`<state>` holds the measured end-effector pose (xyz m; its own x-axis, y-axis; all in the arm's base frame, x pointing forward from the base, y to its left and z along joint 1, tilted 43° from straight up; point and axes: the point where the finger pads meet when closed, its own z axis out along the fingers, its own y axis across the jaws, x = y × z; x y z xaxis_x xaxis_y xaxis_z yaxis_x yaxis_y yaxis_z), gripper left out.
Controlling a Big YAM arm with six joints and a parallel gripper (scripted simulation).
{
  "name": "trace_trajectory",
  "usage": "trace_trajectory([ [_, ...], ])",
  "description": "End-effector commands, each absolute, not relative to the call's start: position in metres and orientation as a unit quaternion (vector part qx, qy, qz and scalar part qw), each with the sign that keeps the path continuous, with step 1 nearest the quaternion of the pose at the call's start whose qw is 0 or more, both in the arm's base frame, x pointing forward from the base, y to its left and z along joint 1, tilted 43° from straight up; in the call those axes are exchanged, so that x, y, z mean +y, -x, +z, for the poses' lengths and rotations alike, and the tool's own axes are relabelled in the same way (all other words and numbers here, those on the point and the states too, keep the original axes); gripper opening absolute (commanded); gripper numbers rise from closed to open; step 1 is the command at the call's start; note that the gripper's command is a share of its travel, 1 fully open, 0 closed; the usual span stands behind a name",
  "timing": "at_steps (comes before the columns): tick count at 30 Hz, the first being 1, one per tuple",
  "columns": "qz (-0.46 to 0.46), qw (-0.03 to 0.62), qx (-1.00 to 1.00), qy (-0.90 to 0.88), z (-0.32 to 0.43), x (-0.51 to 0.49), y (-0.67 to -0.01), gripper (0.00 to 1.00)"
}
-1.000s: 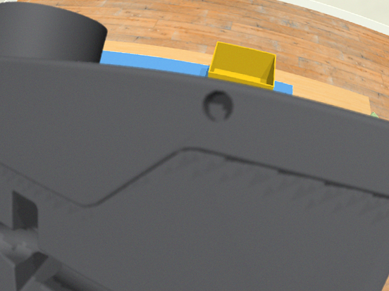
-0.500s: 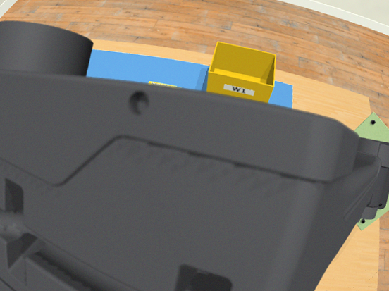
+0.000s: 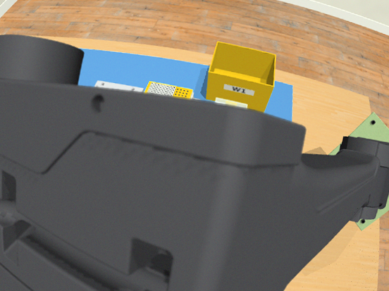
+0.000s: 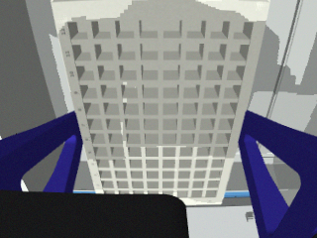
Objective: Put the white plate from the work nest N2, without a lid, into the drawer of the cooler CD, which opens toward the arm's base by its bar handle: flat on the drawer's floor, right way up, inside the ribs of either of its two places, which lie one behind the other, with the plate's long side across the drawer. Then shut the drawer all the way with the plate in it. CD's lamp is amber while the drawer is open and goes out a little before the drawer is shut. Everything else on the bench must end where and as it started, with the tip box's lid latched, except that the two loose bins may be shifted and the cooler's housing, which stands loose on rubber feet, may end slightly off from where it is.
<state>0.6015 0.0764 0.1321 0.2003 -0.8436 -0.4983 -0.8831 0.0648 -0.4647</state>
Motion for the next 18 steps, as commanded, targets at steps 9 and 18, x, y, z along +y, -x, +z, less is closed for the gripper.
trace_trajectory([
  [9,0.017,0.378,0.627,0.681,0.14,0.089,-0.623,0.0],
  [18,0.011,0.383,0.627,0.678,0.149,0.088,-0.626,0.0],
])
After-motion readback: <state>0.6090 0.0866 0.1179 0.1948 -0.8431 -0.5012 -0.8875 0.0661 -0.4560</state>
